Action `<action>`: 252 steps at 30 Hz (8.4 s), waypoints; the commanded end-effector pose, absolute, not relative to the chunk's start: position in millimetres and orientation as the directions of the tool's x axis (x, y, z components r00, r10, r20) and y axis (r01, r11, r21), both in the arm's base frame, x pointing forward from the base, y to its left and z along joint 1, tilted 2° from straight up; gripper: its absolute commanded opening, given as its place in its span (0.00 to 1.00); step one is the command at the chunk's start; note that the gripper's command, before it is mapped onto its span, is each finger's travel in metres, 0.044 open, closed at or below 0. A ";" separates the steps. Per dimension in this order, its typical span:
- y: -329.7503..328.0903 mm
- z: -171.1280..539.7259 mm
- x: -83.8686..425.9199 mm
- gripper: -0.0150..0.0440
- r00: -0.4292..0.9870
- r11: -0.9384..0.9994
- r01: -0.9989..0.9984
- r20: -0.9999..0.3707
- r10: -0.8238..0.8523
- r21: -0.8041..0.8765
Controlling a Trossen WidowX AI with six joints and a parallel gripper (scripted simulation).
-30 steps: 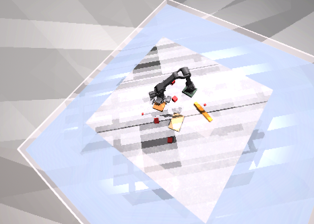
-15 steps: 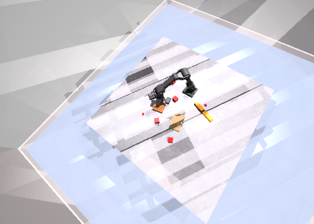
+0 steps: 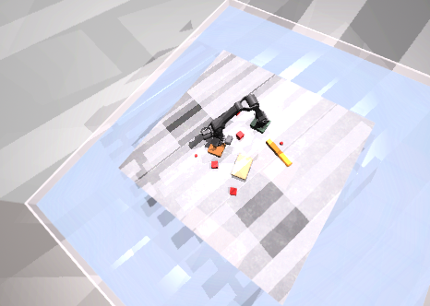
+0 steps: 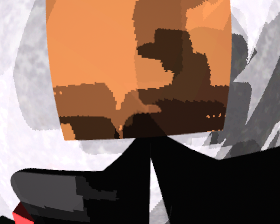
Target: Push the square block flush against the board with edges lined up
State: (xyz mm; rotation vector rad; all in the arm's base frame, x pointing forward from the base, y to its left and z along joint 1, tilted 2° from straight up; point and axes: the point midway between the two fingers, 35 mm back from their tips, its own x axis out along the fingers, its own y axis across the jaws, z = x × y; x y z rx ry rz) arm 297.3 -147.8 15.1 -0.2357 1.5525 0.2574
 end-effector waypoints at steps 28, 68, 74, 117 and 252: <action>-130.4 12.7 332.4 0.25 0.005 0.950 -0.313 -1.000 0.022 0.019; -150.4 66.5 290.2 0.25 0.002 0.950 -0.313 -1.000 0.020 0.018; -128.2 66.5 295.9 0.25 0.019 0.951 -0.310 -1.000 0.014 0.007; 66.2 17.3 260.0 0.25 -0.001 0.949 -0.312 -0.999 0.040 0.038; -169.3 15.2 406.8 0.25 0.012 0.306 0.952 -1.000 0.018 0.017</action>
